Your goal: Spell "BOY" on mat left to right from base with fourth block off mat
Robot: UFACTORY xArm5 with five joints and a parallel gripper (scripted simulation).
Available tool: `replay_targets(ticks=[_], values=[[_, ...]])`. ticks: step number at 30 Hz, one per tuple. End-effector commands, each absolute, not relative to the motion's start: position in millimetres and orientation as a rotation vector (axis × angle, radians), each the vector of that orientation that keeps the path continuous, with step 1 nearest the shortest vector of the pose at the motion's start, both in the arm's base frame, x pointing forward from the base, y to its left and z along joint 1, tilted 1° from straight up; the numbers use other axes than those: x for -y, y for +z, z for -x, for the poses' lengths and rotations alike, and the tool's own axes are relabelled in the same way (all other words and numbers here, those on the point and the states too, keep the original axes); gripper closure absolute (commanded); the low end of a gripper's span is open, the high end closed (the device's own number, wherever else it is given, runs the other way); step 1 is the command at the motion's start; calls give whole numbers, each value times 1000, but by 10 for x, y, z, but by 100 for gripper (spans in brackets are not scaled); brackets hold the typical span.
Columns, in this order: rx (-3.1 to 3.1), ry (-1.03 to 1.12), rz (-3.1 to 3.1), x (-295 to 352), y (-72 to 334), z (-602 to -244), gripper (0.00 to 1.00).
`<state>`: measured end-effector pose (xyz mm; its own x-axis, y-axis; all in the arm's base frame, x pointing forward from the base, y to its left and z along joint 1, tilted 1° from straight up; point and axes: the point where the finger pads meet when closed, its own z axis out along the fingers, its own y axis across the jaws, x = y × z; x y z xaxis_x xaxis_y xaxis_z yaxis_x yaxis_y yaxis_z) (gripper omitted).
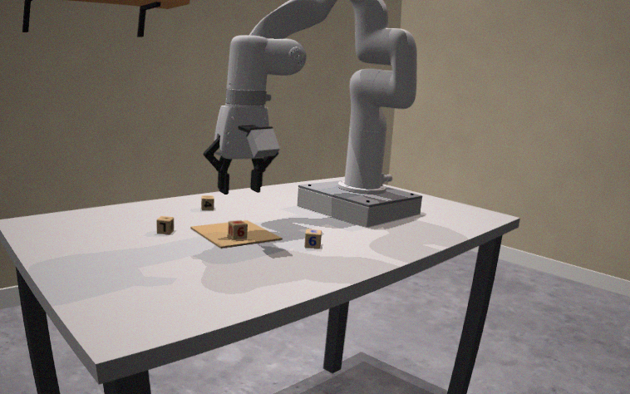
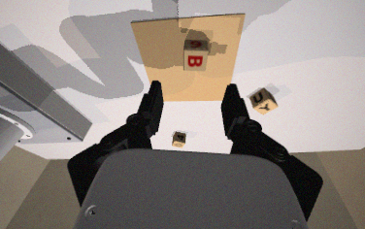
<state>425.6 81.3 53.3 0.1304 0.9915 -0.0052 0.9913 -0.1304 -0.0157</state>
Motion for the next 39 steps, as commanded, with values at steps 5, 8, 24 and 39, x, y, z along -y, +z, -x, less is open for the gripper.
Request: replay_targets(ticks=[5,8,24,39], values=[[2067,17,2357,-816,545,-4269,31],[2067,17,2357,-816,545,-4269,31],[2067,17,2357,-816,541,-4269,31],[2067,18,2356,-814,450,-4268,31]])
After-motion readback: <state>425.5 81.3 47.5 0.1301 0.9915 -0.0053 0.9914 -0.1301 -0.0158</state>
